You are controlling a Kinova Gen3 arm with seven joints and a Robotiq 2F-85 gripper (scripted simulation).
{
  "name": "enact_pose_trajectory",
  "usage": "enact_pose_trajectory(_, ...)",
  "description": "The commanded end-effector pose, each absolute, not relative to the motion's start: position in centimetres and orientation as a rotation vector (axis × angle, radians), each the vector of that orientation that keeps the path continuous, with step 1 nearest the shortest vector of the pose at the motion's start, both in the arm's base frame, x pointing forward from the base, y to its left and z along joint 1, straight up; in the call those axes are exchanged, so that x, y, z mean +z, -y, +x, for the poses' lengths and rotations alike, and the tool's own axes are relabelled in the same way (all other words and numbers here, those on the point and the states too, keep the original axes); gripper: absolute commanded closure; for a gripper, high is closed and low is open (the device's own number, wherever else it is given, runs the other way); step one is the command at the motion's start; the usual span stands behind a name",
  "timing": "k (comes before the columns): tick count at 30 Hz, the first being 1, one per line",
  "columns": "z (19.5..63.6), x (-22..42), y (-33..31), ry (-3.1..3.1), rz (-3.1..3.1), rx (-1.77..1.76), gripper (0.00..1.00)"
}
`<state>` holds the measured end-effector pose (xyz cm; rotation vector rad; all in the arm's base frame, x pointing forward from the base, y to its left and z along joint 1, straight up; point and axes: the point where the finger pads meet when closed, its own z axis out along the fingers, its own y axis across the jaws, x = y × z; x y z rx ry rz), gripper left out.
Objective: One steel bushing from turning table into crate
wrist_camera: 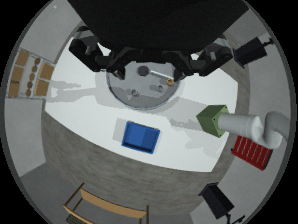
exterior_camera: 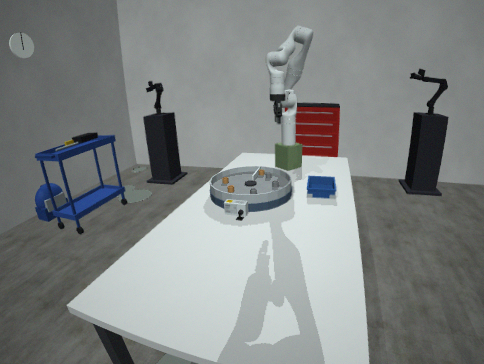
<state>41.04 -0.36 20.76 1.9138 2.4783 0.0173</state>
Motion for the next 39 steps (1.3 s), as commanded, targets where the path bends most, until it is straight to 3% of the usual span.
enact_pose_trajectory(1, 39.8, 19.3, 2.6, -2.467, 1.940, 0.012, 0.00)
enact_pose_trajectory(15, 38.9, 18.0, 4.4, -2.467, 1.941, 0.013, 0.00)
enact_pose_trajectory(20, 36.7, 14.9, 8.9, -2.466, 1.943, 0.015, 0.00)
enact_pose_trajectory(32, 36.7, 14.9, 8.9, -2.466, 1.943, 0.015, 0.00)
enact_pose_trajectory(39, 34.5, 11.7, 13.3, -2.466, 1.944, 0.017, 0.00)
